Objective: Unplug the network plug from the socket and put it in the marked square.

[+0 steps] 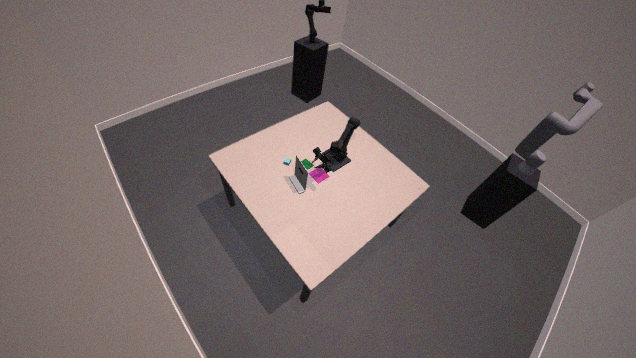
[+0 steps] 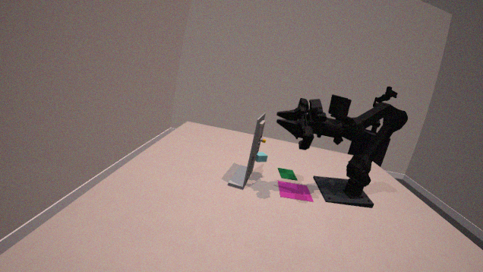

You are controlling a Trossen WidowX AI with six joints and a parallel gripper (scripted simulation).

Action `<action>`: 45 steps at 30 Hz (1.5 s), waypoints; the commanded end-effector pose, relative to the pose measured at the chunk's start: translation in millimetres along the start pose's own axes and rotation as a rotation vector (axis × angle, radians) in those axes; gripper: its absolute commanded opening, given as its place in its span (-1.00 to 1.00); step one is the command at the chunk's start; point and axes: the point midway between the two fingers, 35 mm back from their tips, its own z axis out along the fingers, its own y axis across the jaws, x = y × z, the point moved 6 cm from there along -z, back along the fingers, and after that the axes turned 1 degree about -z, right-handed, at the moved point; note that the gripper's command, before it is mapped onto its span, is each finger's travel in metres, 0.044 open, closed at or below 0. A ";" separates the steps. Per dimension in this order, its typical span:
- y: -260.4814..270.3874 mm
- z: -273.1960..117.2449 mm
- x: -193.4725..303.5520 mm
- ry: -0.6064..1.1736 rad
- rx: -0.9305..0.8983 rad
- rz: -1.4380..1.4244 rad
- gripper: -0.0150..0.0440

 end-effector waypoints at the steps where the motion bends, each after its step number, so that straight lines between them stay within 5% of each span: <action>1: 11.2 -4.2 13.5 0.025 0.047 -0.141 0.04; 31: 45.8 -82.6 93.3 0.372 0.239 -1.065 0.04; 45: 43.4 -58.2 92.4 0.372 0.244 -1.071 0.04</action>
